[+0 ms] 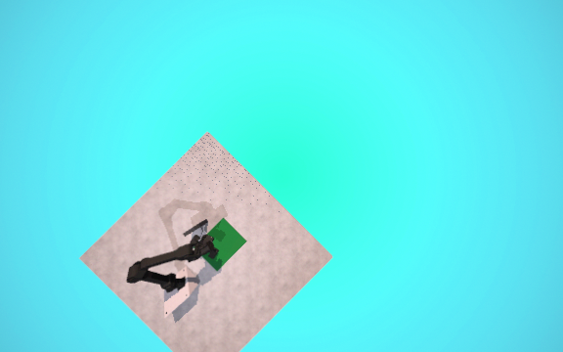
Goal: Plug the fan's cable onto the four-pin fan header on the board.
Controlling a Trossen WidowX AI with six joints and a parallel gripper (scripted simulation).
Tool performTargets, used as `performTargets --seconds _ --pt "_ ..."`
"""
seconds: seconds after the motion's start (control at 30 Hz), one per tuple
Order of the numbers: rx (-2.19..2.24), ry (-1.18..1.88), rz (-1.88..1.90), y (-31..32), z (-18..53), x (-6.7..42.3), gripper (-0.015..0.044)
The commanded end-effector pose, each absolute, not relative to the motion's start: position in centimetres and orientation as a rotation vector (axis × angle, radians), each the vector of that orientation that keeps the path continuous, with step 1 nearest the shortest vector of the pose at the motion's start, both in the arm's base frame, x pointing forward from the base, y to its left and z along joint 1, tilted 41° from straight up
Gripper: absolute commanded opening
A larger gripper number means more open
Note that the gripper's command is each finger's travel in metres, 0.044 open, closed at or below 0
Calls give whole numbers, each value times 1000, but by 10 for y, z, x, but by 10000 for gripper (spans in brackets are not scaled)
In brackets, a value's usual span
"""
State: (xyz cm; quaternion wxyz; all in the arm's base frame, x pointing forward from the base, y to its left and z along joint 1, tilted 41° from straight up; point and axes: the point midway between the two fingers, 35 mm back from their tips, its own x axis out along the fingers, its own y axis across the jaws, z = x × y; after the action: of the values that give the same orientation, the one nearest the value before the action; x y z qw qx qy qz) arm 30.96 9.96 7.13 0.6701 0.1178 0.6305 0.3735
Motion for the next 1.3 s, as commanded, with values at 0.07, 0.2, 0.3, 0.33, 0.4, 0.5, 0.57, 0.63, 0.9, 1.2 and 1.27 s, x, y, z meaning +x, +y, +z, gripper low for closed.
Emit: performTargets --seconds 0.07,0.2,0.3,0.33,0.4,0.5,0.57,0.63,0.9,1.2,1.27 --pt "272 1421 842 100 71 309 0" --pt "272 1420 843 101 71 310 0" --pt "271 1420 843 102 70 310 0" --pt "271 1420 843 102 70 310 0" --pt "271 1420 843 102 70 310 0" --pt "271 1420 843 102 69 310 0" --pt "271 1420 843 103 69 310 0" --pt "271 1420 843 103 69 309 0" --pt "272 1420 843 104 67 309 0" --pt "272 1420 843 105 66 309 0" --pt "272 1420 843 105 66 309 0"
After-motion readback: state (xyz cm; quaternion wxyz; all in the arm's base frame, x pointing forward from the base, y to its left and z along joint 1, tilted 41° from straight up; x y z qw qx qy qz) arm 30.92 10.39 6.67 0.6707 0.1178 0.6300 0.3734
